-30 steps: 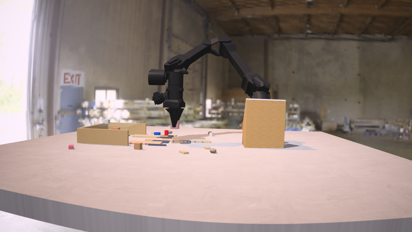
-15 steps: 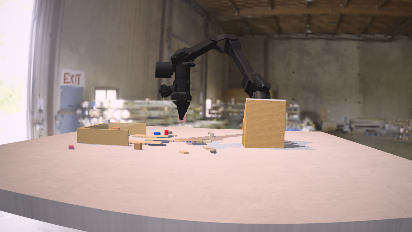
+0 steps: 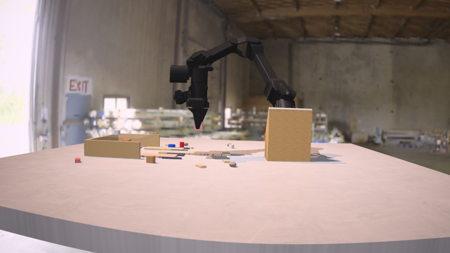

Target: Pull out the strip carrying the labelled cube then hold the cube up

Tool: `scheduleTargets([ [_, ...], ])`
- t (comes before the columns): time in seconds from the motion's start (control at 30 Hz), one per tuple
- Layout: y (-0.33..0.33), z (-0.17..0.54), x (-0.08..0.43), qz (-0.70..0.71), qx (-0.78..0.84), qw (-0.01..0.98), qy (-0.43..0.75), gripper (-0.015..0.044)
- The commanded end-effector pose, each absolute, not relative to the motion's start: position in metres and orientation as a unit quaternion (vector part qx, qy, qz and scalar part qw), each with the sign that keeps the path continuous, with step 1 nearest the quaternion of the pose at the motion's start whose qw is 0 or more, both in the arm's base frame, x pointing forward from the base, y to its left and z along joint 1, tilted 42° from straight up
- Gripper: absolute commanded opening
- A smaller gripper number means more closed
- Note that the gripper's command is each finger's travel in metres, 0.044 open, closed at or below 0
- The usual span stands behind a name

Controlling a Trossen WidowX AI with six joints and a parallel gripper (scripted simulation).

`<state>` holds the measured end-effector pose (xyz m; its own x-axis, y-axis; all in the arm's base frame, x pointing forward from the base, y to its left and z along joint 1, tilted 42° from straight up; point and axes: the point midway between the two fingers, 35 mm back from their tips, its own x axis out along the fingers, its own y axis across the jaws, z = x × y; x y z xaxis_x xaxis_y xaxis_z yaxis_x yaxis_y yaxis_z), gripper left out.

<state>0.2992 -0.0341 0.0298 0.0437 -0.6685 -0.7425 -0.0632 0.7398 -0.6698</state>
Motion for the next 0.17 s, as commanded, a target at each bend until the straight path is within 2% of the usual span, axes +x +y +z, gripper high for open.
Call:
scheduleTargets([
  [0.0,-0.0331,0.0308,0.3006,-0.228,-0.276,0.668,0.652,0.0000],
  [0.13,-0.0331,0.0308,0.3006,-0.228,-0.276,0.668,0.652,0.0000],
])
